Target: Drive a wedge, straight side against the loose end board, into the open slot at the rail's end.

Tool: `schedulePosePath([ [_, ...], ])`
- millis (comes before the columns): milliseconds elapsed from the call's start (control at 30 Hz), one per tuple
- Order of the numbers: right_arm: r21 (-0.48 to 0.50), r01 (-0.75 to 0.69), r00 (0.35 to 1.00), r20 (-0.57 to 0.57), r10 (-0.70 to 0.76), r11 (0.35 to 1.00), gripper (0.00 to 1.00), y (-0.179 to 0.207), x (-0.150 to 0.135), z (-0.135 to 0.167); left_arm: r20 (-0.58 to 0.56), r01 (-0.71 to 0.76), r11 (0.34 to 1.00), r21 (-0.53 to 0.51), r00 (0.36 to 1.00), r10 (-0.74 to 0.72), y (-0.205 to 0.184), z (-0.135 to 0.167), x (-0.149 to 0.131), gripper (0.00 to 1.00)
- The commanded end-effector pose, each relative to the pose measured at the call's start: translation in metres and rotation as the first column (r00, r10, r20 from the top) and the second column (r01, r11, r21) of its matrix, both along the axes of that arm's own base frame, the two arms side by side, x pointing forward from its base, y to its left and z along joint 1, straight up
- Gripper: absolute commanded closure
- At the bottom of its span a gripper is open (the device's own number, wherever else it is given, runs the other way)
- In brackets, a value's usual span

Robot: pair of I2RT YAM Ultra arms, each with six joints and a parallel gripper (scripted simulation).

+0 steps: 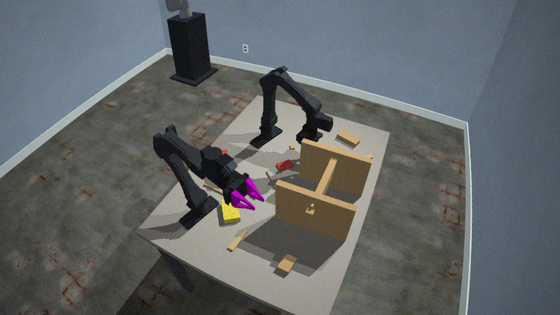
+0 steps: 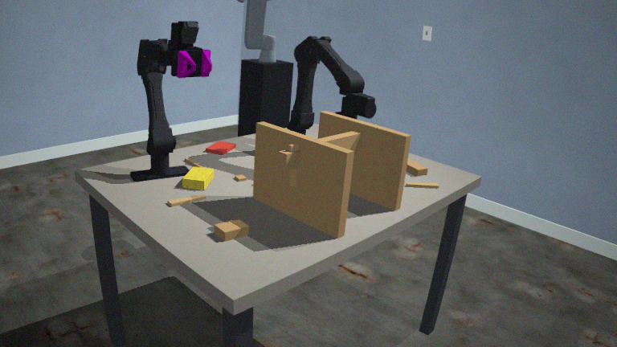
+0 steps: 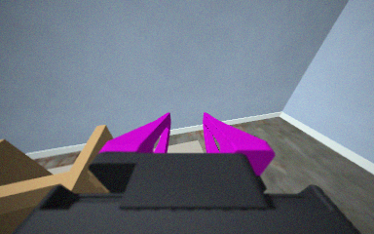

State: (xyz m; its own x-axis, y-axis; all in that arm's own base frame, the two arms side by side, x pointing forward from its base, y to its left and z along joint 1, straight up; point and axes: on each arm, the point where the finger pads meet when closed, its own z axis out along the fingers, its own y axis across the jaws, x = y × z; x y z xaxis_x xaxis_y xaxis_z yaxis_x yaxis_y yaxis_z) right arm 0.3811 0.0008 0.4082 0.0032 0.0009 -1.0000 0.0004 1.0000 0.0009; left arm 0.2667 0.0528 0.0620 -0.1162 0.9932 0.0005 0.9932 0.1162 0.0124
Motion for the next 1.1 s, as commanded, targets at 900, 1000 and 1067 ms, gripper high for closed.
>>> schedulePosePath([
  [900,-0.004,-0.004,1.0,0.027,0.005,1.0,0.59,0.003,-0.002,0.016,0.482,-0.493,0.863,-0.111,0.732,0.481,0.02,0.047,0.06,0.98],
  [1000,-0.004,-0.004,1.0,0.027,0.005,1.0,0.59,0.003,-0.002,0.016,0.545,-0.555,0.811,-0.185,0.629,0.554,0.026,0.06,0.075,0.98],
  [1067,-0.004,-0.004,1.0,0.027,0.005,1.0,0.59,0.003,-0.002,0.016,0.573,-0.585,0.776,-0.235,0.562,0.597,0.03,0.068,0.085,0.98],
])
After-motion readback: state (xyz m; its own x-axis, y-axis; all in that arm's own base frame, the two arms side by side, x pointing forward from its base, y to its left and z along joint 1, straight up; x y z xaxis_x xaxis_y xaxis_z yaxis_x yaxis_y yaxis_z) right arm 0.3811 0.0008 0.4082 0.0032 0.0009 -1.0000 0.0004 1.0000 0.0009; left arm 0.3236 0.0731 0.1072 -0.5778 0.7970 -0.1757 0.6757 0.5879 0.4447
